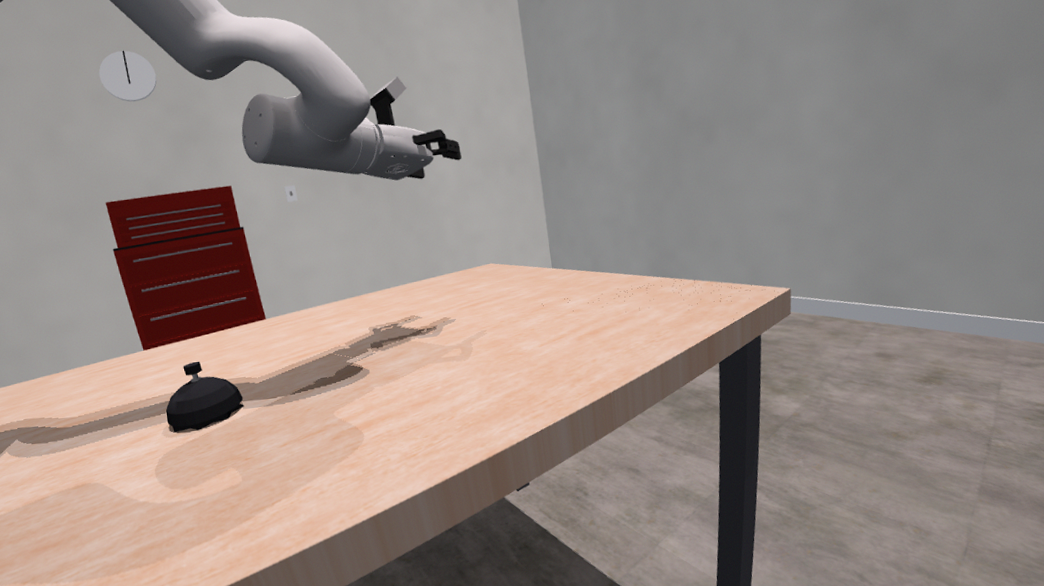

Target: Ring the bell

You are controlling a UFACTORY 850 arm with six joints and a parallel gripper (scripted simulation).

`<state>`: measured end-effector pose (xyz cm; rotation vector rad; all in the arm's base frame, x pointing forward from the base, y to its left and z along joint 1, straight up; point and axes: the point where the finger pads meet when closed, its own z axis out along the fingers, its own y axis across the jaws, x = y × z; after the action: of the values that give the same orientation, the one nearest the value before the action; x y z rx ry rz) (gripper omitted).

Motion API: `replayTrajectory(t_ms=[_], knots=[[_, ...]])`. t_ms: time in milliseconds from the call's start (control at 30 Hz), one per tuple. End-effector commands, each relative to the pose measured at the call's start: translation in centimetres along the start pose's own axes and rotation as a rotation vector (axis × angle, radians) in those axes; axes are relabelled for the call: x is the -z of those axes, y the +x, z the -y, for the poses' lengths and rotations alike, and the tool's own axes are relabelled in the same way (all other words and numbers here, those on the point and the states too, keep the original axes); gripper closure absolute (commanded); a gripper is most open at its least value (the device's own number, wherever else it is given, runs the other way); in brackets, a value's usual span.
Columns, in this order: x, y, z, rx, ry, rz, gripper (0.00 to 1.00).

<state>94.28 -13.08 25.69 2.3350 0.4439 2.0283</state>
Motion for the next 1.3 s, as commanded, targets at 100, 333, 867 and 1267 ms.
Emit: replayTrajectory(t_ms=[100, 333, 867, 1267], knots=[[0.0, 0.2, -0.1, 0.001, -0.001, -0.003, 0.0], [0.0, 0.2, -0.1, 0.001, -0.001, -0.003, 0.0], [3.5, -4.2, -2.3, -0.07, -0.095, 0.223, 0.0], [10.8, -10.0, -3.4, -0.186, -0.194, 0.534, 0.0]])
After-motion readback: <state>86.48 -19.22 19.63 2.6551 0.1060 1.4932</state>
